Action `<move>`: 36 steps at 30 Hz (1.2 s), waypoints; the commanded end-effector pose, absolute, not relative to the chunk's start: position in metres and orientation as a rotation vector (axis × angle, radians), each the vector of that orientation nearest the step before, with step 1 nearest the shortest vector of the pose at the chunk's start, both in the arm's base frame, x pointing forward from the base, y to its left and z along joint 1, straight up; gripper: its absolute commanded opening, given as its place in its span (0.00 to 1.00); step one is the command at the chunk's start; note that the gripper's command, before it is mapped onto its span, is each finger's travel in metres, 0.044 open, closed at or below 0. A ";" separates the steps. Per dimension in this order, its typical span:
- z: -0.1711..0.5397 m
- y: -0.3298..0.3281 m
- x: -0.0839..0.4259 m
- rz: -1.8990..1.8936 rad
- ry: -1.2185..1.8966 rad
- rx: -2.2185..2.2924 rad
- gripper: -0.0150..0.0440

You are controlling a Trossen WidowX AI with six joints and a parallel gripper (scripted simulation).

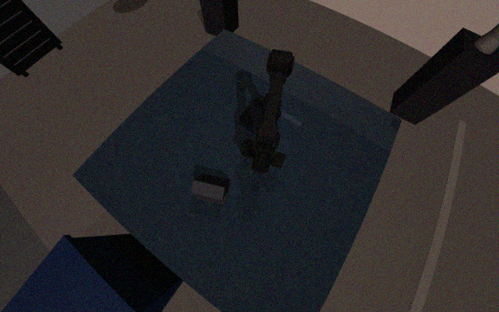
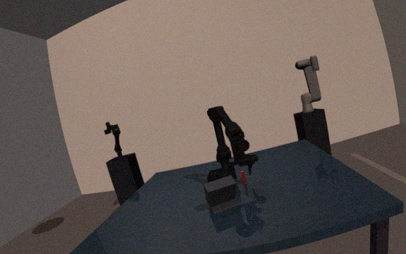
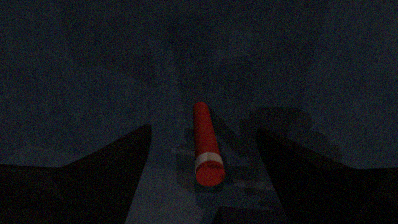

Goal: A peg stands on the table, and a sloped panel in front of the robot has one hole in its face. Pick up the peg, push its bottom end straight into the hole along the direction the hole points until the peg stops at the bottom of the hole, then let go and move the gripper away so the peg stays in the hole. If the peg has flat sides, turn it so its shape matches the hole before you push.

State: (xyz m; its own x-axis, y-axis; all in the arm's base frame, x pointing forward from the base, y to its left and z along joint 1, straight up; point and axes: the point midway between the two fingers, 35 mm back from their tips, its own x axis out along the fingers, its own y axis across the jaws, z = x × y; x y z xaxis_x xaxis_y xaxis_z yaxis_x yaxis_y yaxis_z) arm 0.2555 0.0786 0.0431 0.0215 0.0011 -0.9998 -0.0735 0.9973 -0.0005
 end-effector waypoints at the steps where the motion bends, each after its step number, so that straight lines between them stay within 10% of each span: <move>1: 0.044 0.079 0.256 0.058 1.548 -0.057 0.73; 10: 0.044 0.079 0.256 0.058 1.548 -0.057 0.33; 36: 0.109 0.078 0.257 0.059 1.549 -0.050 0.25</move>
State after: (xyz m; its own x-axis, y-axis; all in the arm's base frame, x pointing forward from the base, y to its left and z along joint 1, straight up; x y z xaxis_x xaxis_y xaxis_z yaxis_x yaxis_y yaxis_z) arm 0.2562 0.0780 0.0975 0.0140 -0.0009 -0.9999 -0.0701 0.9975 -0.0018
